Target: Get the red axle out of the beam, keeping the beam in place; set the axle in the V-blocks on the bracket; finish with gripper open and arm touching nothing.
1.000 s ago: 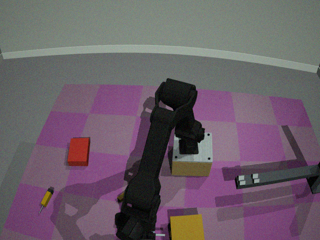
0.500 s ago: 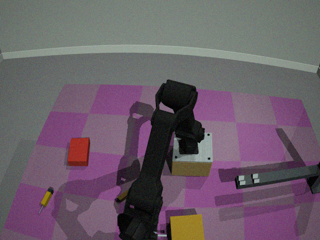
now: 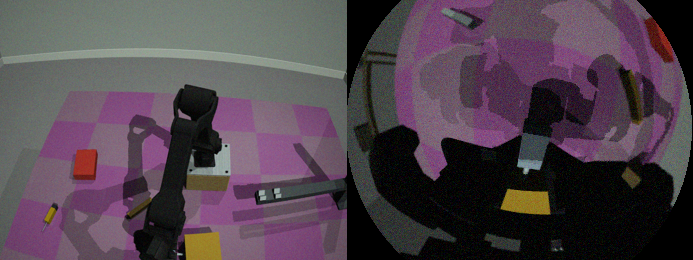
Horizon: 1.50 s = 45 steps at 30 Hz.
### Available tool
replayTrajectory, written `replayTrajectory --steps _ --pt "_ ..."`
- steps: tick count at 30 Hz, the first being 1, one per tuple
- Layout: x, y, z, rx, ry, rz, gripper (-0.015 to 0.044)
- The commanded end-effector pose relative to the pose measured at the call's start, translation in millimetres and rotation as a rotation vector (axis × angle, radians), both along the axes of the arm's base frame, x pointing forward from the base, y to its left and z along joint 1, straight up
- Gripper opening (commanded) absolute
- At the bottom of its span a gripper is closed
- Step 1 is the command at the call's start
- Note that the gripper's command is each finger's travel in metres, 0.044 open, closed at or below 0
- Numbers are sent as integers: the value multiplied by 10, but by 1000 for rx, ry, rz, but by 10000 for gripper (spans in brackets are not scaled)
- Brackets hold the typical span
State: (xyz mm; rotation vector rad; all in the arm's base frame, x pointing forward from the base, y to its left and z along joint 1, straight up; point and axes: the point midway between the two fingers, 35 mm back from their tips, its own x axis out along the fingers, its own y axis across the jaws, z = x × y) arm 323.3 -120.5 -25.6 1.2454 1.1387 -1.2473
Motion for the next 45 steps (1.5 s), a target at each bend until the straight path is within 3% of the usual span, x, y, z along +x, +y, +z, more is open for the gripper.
replayTrajectory --steps 1,24,36,45 --pt "8 162 -17 19 -1 14 0" --pt "-1 274 -18 20 -1 14 0" --pt "21 -305 -9 15 -1 14 0" --pt "23 -317 61 15 -1 14 0"
